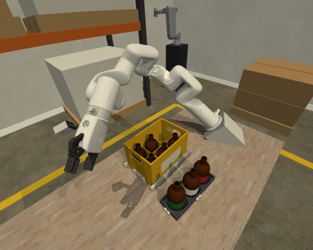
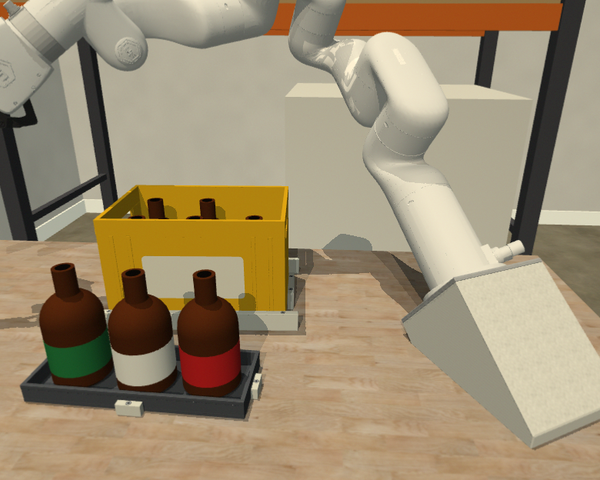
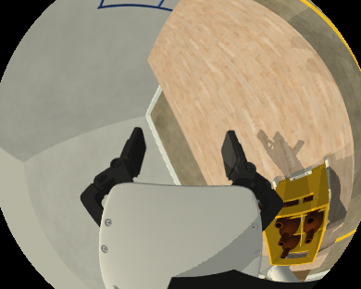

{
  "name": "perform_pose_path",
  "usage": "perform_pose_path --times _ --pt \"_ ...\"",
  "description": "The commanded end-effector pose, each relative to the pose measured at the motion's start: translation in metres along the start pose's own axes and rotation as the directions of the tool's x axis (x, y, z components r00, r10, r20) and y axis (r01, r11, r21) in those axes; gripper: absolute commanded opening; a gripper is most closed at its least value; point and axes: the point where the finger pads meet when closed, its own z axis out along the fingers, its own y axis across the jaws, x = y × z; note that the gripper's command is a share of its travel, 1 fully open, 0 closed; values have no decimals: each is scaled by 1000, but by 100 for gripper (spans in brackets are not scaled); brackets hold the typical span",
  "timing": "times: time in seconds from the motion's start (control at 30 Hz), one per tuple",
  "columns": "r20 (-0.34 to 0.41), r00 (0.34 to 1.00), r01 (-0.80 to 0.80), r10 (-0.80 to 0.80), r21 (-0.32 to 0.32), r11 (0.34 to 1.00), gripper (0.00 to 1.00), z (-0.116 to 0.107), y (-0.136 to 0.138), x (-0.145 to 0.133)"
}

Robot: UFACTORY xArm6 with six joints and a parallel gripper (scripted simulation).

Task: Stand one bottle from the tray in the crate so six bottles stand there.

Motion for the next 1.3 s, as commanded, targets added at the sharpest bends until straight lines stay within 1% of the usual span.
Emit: perform_pose_path --times 0.0,0.07,0.1,0.2,0.27,0.33,0.37,0.43,0.47,0.53,0.57,0.6,0.63,0.77,0.83,0.9,0.93,0.97,1.0,1.03,1.07,1.1,1.17,1.27 --pt "15 1000 -9 11 -141 990 100 -30 28 -13" --pt "15 1000 -9 11 -141 990 100 -30 28 -13" --pt "24 1000 -7 12 -192 981 100 -41 41 -20" --pt "24 1000 -7 12 -192 981 100 -41 41 -20" --pt "52 999 5 11 -302 953 100 -67 71 -36" --pt "52 999 5 11 -302 953 100 -67 71 -36" --pt "69 998 17 9 -359 933 100 -82 88 -45" --pt "69 998 17 9 -359 933 100 -82 88 -45" --pt "90 996 33 5 -415 909 100 -98 106 -55" --pt "90 996 33 5 -415 909 100 -98 106 -55" --pt "112 994 52 1 -469 882 100 -114 124 -65" --pt "112 994 52 1 -469 882 100 -114 124 -65" --pt "136 991 75 -5 -518 852 100 -130 143 -74" --pt "136 991 75 -5 -518 852 100 -130 143 -74" --pt "184 983 126 -17 -602 788 100 -162 178 -92" --pt "184 983 126 -17 -602 788 100 -162 178 -92" --pt "208 978 152 -22 -635 757 100 -177 194 -99" --pt "208 978 152 -22 -635 757 100 -177 194 -99" --pt "229 973 177 -28 -663 728 100 -190 208 -106" --pt "229 973 177 -28 -663 728 100 -190 208 -106" --pt "248 968 199 -33 -685 701 100 -202 220 -111" --pt "248 968 199 -33 -685 701 100 -202 220 -111" --pt "277 960 233 -40 -714 660 100 -219 237 -118" --pt "296 954 257 -45 -731 633 100 -231 249 -123"
